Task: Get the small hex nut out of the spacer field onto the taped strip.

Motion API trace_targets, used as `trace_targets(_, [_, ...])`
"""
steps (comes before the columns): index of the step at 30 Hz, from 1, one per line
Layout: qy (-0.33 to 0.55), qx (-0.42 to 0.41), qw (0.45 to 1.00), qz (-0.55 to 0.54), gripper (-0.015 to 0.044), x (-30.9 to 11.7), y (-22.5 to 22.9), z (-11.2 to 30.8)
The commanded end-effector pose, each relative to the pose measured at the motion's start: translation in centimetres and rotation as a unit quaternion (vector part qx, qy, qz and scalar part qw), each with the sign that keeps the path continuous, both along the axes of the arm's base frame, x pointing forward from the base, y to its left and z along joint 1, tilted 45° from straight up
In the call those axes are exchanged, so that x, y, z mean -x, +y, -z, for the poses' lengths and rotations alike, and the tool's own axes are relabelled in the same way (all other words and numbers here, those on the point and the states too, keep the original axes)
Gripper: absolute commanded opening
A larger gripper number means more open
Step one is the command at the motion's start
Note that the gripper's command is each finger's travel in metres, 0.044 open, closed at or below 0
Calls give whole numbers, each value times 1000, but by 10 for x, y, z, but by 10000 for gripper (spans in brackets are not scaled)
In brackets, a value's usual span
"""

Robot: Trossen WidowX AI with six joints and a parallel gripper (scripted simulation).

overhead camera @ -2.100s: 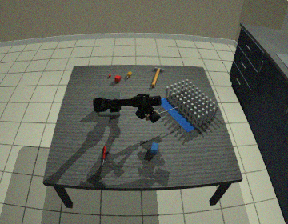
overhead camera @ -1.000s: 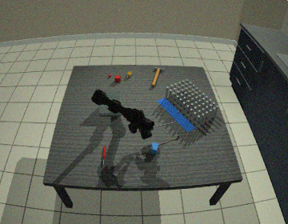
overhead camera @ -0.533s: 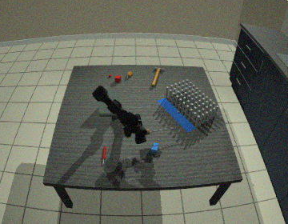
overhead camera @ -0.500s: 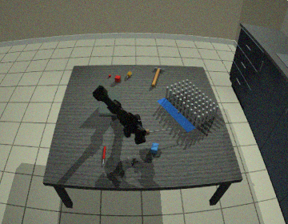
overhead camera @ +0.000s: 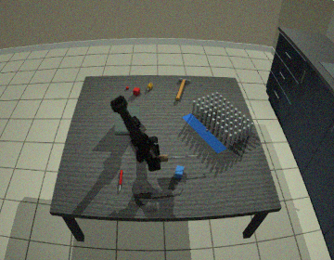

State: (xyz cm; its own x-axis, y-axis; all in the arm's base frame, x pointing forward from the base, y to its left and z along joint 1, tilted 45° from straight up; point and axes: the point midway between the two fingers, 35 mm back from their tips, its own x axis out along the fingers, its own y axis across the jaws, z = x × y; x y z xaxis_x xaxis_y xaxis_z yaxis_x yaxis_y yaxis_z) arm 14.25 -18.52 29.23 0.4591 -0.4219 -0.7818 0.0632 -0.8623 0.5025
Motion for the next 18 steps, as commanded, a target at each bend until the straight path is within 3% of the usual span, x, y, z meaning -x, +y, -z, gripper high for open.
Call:
trace_targets(1, [-17, 11, 1000, 3, 0, 8, -2, -12])
trace_targets(18, [-57, 60, 996, 23, 0, 42, -5, -45])
